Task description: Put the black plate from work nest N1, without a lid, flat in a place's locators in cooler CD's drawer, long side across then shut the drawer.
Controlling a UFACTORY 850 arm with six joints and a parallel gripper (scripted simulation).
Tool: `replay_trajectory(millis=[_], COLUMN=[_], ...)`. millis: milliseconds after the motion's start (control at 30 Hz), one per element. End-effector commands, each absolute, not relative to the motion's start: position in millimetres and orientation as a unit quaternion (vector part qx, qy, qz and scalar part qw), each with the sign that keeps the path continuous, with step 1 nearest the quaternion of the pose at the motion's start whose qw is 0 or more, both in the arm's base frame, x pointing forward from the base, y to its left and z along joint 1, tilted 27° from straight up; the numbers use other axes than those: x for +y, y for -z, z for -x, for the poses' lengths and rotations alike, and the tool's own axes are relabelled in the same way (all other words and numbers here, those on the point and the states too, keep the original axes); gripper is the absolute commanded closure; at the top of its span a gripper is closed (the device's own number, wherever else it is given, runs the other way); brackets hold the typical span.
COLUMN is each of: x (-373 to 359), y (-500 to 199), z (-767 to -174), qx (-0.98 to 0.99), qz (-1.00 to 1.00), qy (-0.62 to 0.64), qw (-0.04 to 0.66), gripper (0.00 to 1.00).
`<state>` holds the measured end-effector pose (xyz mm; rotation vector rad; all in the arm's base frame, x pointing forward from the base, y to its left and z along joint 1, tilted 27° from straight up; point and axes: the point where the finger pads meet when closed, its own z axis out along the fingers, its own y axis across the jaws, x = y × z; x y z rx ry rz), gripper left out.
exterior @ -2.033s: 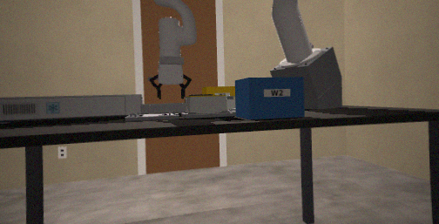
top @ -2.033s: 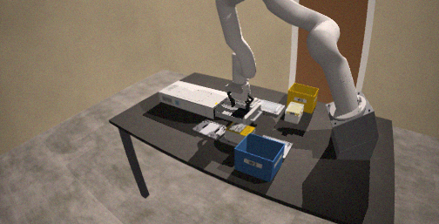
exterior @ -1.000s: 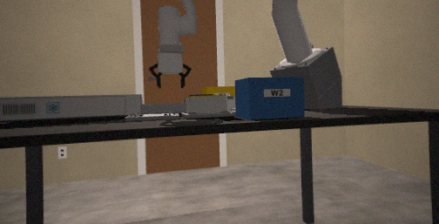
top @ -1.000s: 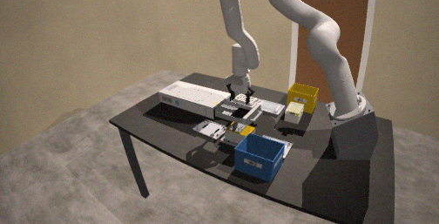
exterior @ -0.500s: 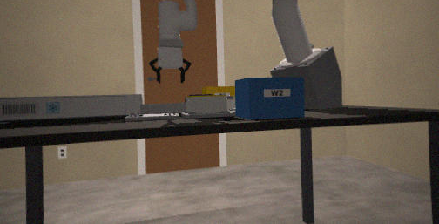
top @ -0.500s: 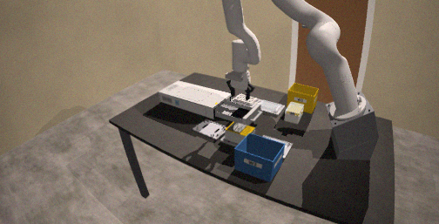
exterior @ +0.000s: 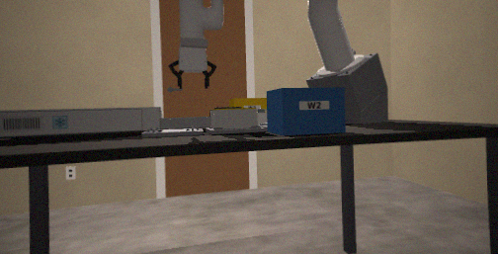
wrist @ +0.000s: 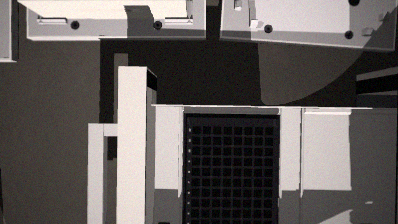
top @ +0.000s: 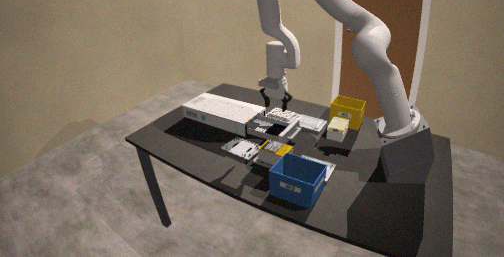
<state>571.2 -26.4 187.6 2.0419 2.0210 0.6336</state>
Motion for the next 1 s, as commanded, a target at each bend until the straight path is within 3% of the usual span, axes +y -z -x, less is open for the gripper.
replay_trajectory(millis=[0,100,133,967], x=[-27,-27,-27,-19], y=[-190,-190,-188,-129], z=[-571,-571,-567,-479], qx=[0.684,0.684,0.684,0.684], qz=[-0.691,-0.691,-0.691,-0.691], qy=[-0.213,-0.213,-0.213,-0.213], qw=[0.098,0.098,0.098,0.098], gripper=[0.00,0.00,1.00,1.00])
